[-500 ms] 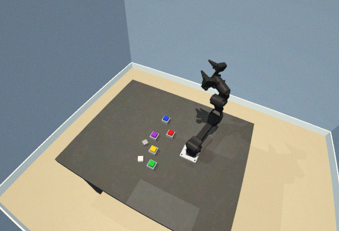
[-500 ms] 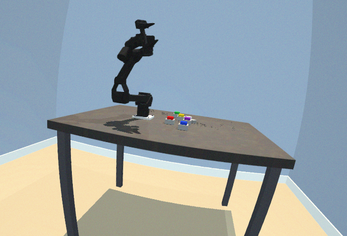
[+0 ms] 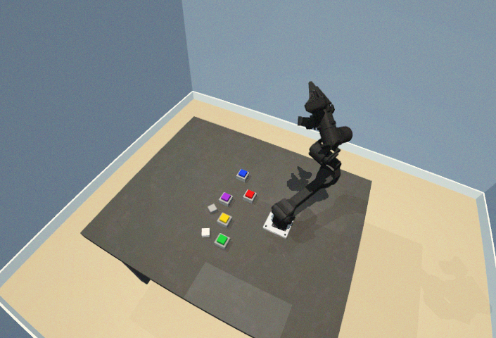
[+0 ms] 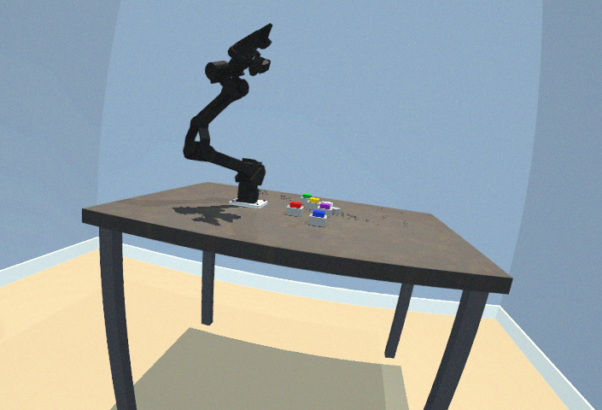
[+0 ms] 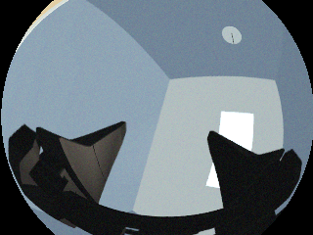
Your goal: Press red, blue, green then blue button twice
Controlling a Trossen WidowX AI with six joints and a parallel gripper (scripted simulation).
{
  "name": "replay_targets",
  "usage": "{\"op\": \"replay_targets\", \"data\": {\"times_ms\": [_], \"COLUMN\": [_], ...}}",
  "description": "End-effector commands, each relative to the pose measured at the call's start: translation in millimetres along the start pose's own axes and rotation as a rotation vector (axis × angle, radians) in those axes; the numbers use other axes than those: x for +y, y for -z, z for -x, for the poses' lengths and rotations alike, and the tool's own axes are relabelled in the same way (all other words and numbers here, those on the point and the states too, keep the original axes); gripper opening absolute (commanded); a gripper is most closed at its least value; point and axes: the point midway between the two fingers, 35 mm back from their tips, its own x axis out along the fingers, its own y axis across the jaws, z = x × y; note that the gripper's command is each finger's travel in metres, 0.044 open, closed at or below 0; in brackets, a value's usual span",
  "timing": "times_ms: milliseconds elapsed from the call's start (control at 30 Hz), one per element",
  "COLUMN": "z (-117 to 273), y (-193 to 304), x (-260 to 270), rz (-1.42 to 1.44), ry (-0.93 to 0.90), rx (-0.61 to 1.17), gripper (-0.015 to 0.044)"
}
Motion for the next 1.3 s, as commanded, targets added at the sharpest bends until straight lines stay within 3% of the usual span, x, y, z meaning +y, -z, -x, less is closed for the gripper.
{"op": "replay_targets", "data": {"times_ms": [0,367,633,967,1267], "z": [8.8,19.8,24.3,35.8,63.6], "y": [-10.4,-92.5,-178.8,-290.7,-365.6], "x": [-73.8,-164.0,-183.1,-148.4,-71.7], "rz": [0.557,1.493,2.079,2.673,2.898], "ry": [0.139,0.398,0.649,1.155,1.888], "rx": [0.075,0.14,0.135,0.062,-0.056], "gripper": [0.04,0.04,0.04,0.04,0.04]}}
